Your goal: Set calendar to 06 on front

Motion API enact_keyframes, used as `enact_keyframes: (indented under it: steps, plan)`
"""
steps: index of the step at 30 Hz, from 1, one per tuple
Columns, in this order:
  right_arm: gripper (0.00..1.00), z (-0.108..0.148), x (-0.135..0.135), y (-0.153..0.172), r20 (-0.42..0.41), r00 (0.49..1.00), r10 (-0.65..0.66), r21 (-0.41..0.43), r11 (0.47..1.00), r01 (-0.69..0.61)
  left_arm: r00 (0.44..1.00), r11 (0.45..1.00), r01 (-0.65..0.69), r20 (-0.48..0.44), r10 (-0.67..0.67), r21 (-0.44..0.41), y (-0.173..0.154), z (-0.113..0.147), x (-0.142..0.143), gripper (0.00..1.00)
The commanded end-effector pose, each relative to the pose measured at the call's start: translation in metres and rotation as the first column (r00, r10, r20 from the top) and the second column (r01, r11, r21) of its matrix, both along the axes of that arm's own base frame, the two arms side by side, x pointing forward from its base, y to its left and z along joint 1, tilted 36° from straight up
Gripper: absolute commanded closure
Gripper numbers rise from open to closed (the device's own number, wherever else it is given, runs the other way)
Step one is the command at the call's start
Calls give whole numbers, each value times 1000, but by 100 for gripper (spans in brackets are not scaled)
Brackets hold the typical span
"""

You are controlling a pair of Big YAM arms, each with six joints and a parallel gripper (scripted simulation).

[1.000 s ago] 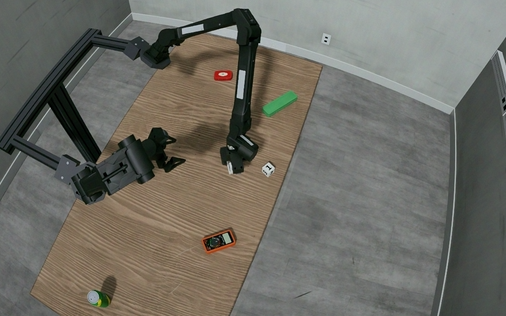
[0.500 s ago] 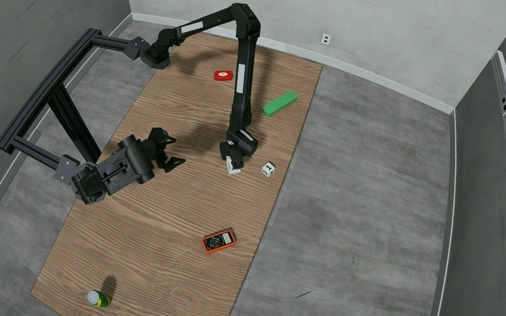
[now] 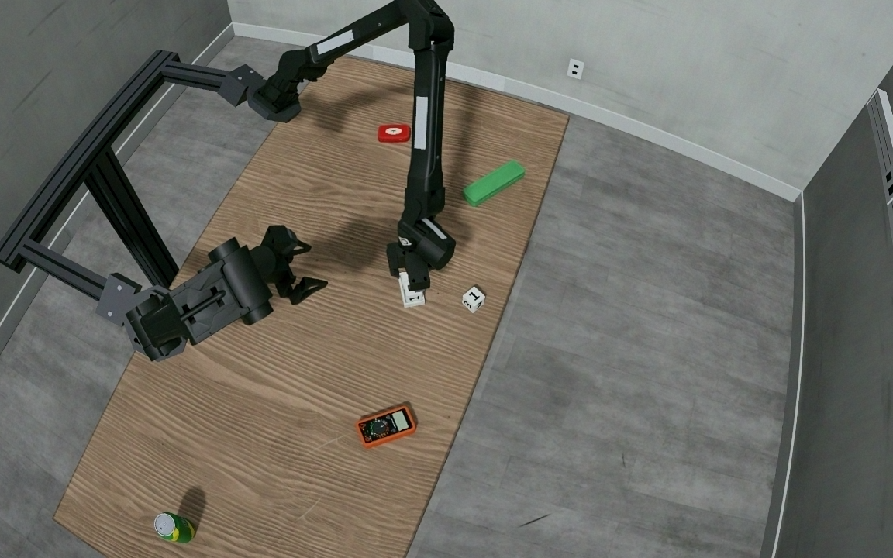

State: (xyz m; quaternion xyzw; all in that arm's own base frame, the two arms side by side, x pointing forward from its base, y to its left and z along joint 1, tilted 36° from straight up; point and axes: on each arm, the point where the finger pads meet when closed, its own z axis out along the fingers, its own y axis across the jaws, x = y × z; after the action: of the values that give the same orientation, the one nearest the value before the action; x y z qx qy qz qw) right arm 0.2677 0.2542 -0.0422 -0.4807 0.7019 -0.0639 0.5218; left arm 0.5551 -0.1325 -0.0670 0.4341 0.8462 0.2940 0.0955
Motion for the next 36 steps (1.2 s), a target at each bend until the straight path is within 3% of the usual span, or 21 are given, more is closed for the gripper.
enact_keyframes:
  steps: [1,9,15,23,25,31,36]
  plan:
    - [0,4,3,5,13,1000,0,21,1000,0,1000,1000,-9,-5,9,6,9,-6,10,36]
    - [0,7,29,17,25,999,-25,17,1000,25,976,978,188,-126,-176,92,13,-3,26,36]
    - [0,21,82,47,45,997,-63,41,997,62,866,870,463,-295,-404,168,25,8,75,36]
    - [0,38,123,65,61,994,-93,60,994,90,700,705,682,-449,-555,192,42,20,120,36]
    - [0,38,123,65,61,994,-93,60,994,90,700,705,682,-449,-555,192,42,20,120,36]
    - [0,39,132,69,61,993,-100,64,993,96,600,604,775,-521,-607,189,56,28,147,36]
    - [0,39,128,74,61,994,-89,64,994,85,600,602,775,-519,-609,190,61,31,156,36]
